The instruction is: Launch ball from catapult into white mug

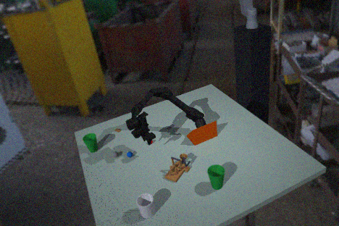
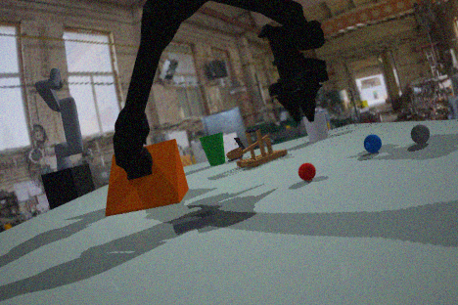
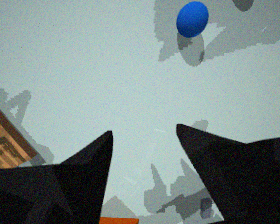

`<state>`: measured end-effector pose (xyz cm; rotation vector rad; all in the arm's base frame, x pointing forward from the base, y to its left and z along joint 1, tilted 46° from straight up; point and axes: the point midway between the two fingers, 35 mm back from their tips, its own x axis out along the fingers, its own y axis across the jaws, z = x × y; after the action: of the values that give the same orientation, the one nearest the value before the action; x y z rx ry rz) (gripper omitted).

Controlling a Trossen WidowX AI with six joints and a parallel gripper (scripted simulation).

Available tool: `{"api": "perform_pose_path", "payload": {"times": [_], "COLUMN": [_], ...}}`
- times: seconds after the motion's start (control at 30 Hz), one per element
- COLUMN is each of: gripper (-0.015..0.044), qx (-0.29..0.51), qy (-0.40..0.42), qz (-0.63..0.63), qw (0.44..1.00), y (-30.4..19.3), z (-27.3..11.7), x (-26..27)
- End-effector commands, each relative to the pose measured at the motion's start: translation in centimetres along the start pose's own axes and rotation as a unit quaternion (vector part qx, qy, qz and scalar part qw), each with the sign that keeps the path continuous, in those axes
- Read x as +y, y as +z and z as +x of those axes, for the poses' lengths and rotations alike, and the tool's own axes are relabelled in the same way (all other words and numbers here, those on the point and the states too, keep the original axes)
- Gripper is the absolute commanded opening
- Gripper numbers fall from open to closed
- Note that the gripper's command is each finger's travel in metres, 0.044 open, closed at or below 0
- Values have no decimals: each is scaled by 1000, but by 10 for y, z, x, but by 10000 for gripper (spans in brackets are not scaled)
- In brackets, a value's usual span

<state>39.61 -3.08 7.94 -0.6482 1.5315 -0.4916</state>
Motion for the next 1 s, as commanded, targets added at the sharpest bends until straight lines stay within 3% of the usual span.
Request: {"api": "perform_pose_path", "payload": {"times": [0.0,0.17,0.97], "gripper": [300,300,300], "qx": [6,16,16], "qy": [-18,-35,-35], "qz": [50,90,91], "qw": [999,995,995], "y": [-36,-71,-66], "z": [15,28,62], "x": [-60,-98,-98]}}
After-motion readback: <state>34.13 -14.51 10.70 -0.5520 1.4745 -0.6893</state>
